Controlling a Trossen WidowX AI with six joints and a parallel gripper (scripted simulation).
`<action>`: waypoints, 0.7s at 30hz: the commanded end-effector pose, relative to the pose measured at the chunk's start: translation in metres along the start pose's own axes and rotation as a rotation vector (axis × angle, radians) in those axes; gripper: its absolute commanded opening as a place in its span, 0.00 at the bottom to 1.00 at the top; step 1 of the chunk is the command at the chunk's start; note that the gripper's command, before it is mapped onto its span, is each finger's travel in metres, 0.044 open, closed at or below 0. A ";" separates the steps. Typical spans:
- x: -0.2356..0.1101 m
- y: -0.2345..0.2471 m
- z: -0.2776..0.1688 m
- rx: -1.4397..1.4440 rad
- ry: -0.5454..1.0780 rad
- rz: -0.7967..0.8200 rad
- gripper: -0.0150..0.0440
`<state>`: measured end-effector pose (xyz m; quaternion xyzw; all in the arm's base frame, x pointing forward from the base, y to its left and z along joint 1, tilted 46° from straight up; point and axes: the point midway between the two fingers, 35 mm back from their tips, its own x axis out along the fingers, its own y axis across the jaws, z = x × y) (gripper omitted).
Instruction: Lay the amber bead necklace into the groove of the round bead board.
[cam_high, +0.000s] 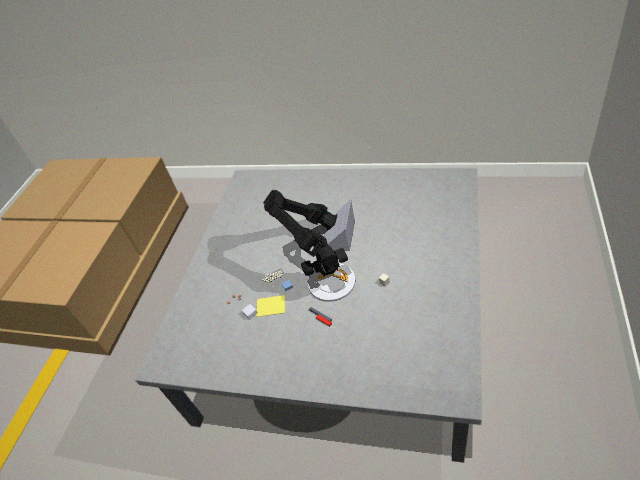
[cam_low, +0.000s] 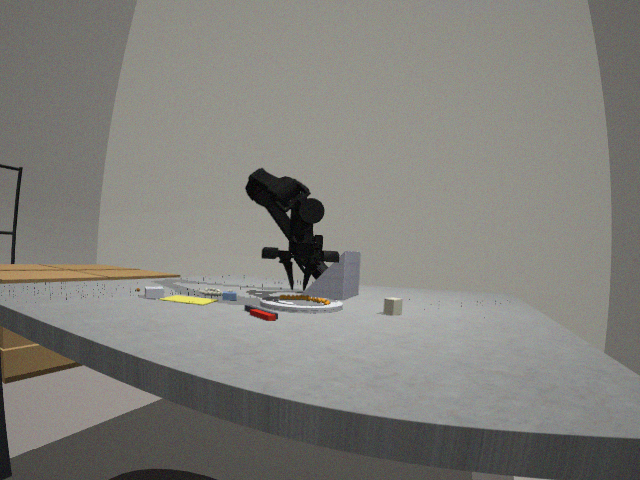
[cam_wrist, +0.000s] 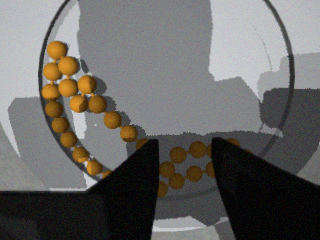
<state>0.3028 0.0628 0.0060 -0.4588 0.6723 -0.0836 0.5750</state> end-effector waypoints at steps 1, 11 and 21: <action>-0.016 0.044 0.016 -0.982 -0.002 0.011 0.46; -0.016 0.045 0.016 -1.031 -0.002 0.011 0.46; -0.016 0.045 0.016 -1.031 -0.002 0.011 0.46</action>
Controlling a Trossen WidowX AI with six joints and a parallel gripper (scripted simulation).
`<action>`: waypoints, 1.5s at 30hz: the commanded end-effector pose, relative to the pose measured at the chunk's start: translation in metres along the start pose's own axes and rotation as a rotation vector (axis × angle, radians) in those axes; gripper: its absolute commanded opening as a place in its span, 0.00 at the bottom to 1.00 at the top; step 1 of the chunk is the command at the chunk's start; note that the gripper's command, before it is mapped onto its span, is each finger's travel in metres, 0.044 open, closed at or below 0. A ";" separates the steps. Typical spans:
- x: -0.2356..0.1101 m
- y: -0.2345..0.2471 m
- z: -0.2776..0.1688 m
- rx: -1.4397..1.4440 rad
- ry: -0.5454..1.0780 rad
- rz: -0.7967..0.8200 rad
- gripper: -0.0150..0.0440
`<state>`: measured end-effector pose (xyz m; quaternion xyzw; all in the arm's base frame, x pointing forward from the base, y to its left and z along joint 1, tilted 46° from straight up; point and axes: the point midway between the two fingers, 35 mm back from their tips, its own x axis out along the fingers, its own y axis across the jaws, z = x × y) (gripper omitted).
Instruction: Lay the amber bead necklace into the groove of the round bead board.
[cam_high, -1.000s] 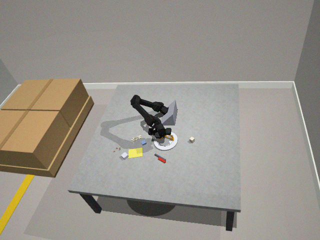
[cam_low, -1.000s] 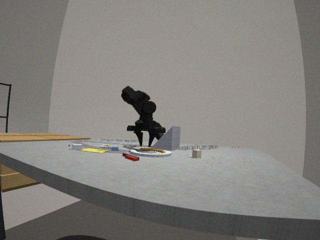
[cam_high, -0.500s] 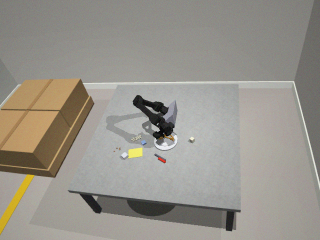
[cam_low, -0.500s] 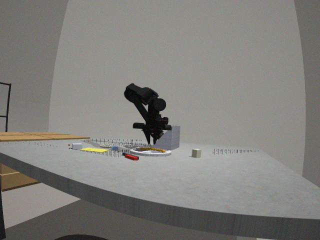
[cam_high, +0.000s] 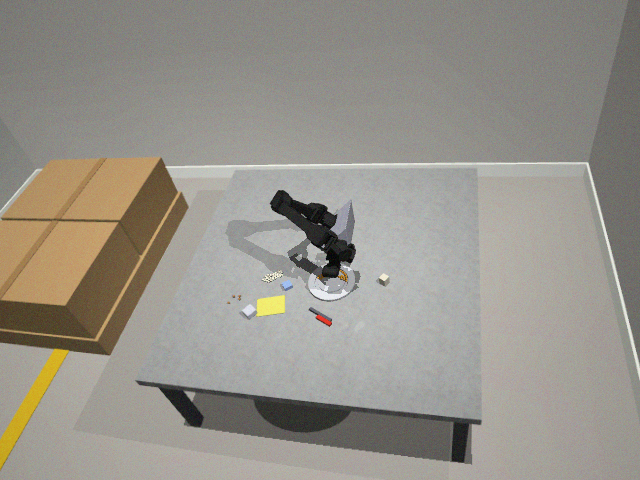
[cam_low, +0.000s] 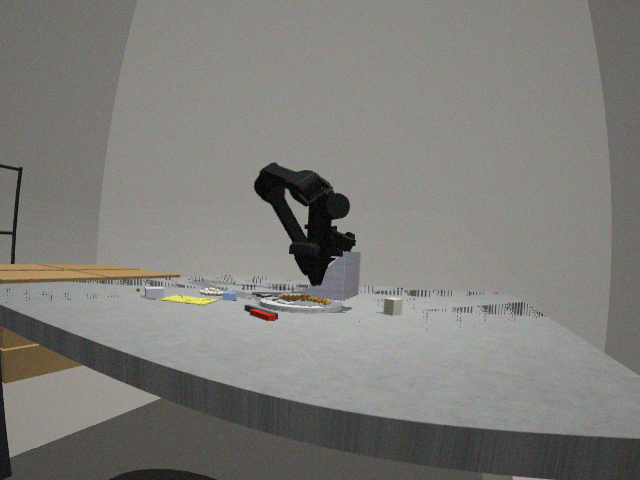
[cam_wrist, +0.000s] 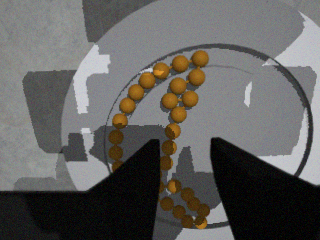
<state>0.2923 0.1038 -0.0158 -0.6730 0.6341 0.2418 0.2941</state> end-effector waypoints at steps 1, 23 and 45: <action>-0.001 0.001 0.003 -0.058 -0.004 0.005 0.46; 0.017 -0.001 0.004 -0.053 -0.007 0.000 0.46; 0.036 0.000 0.004 -0.053 -0.008 0.005 0.37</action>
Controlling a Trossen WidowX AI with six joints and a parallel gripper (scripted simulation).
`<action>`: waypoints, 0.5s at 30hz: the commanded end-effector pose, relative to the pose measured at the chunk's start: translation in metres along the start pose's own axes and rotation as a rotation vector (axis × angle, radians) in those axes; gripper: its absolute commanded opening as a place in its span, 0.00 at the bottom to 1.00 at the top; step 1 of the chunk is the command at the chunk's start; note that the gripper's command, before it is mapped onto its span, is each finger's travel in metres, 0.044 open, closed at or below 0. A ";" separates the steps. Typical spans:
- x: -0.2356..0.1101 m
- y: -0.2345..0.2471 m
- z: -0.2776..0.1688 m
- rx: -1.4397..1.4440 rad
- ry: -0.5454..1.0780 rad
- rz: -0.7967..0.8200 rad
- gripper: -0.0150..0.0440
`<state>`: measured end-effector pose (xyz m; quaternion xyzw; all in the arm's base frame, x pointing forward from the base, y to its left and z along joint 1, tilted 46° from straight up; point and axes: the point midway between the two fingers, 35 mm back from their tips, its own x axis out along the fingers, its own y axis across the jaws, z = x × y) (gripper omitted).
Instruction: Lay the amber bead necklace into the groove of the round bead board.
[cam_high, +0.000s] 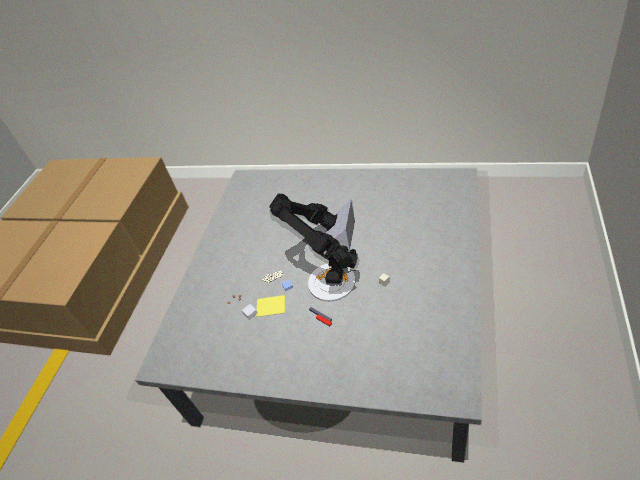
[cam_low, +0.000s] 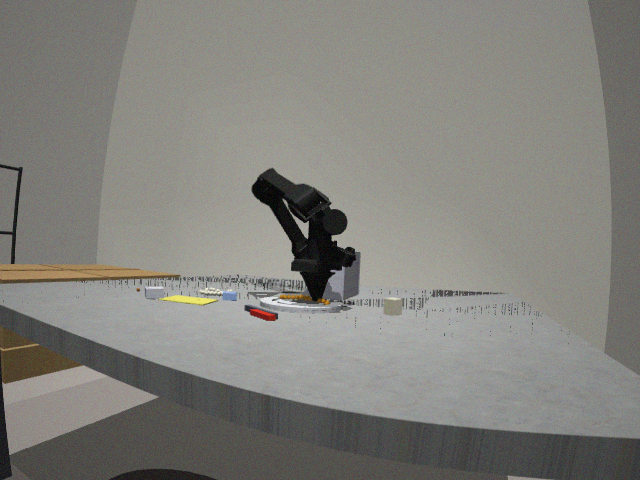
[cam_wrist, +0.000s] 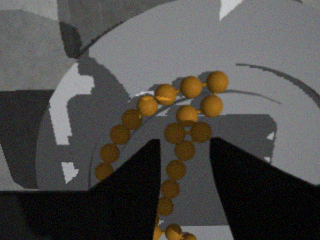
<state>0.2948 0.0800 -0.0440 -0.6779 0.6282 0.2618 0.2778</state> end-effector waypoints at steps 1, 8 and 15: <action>0.000 0.000 0.000 0.000 0.000 -0.001 0.32; 0.000 0.000 0.000 0.000 0.000 -0.001 0.25; 0.000 0.000 0.000 0.000 0.000 -0.001 0.25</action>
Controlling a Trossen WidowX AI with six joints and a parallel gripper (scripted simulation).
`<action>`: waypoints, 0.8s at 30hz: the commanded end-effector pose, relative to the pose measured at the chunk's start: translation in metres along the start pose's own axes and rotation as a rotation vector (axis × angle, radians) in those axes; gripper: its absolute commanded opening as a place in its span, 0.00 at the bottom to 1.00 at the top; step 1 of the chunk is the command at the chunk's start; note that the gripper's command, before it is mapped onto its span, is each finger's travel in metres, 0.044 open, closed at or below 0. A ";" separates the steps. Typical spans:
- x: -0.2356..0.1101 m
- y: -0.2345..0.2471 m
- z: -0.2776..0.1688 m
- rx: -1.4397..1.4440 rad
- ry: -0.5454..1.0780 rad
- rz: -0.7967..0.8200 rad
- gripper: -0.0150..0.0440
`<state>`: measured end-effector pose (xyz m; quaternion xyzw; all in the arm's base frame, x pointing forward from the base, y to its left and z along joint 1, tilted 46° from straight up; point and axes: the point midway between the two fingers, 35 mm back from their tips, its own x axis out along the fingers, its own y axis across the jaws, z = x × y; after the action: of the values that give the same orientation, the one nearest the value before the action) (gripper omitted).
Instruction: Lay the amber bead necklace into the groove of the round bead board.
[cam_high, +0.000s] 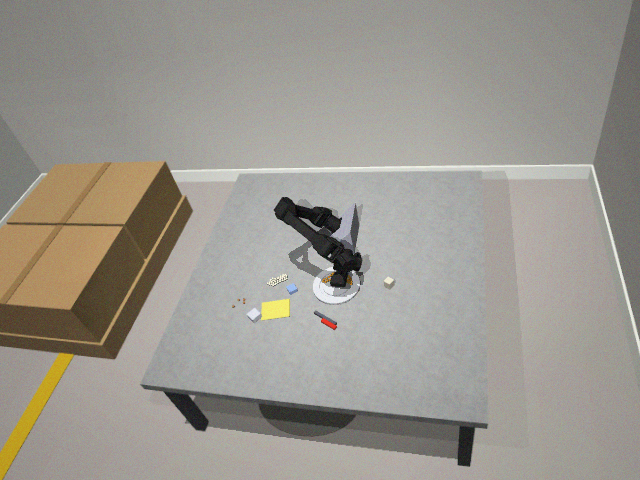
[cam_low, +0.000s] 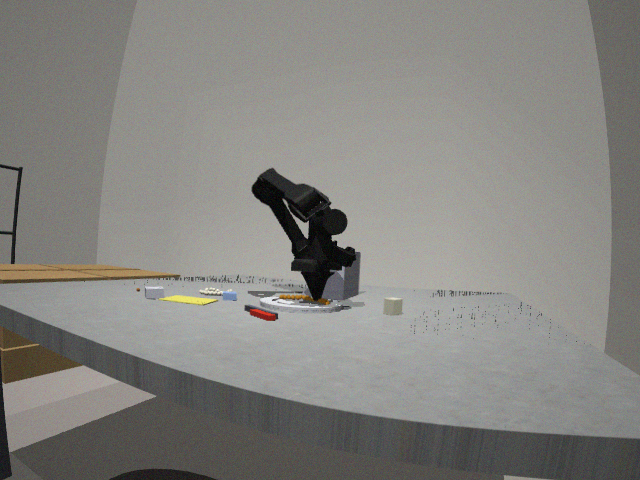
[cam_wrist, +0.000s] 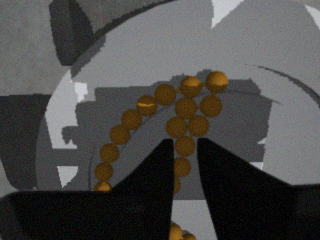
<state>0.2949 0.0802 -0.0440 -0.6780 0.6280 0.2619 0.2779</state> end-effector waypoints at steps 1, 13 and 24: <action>0.000 0.000 0.000 0.000 0.000 0.000 0.25; 0.000 0.000 0.000 0.000 0.000 0.000 0.25; -0.006 0.000 -0.001 -0.005 0.005 0.000 0.25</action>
<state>0.2941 0.0815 -0.0415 -0.6792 0.6280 0.2629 0.2743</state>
